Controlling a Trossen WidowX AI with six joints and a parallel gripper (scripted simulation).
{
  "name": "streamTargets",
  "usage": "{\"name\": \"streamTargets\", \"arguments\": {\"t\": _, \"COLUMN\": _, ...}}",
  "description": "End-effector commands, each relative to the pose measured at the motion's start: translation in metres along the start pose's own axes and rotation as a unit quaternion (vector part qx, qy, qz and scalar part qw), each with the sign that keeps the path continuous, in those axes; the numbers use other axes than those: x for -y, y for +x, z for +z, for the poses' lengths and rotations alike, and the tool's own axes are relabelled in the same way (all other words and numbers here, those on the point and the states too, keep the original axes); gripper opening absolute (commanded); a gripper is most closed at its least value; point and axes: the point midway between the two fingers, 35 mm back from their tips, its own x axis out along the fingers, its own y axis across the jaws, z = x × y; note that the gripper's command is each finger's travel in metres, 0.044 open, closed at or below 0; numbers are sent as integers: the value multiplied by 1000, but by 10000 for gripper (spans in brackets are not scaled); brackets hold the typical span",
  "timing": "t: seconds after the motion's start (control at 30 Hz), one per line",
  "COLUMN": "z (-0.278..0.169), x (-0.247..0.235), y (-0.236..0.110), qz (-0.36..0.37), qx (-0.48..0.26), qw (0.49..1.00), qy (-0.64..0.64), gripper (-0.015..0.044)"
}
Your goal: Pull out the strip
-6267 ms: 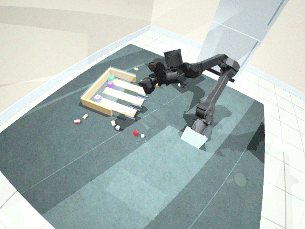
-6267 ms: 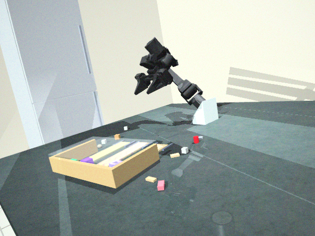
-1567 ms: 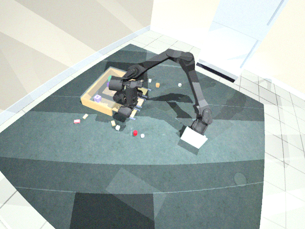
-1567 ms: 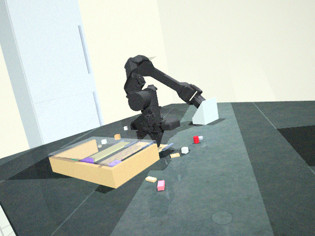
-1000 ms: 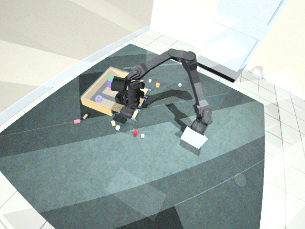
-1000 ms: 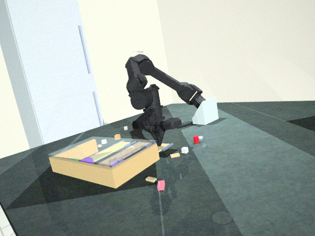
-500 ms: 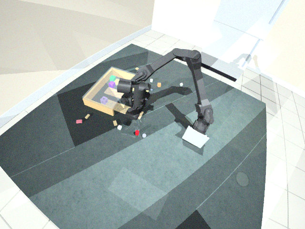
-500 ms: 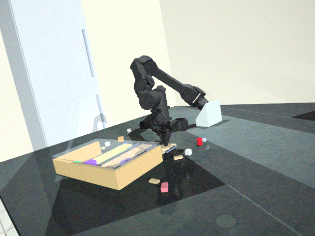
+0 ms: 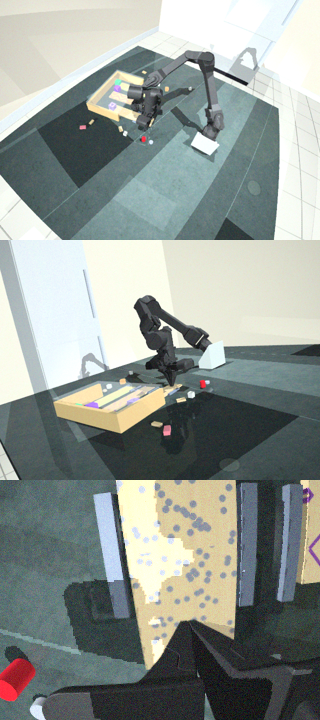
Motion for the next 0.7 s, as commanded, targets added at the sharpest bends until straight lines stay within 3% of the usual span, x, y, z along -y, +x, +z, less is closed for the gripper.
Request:
{"name": "streamTargets", "arguments": {"t": 0.0, "z": -12, "x": 0, "y": 4, "qz": 1, "qx": -9, "qw": 1000, "qy": -1, "gripper": 0}}
{"name": "streamTargets", "arguments": {"t": 0.67, "z": -42, "x": -1, "y": 3, "qz": 1, "qx": -9, "qw": 1000, "qy": -1, "gripper": 0}}
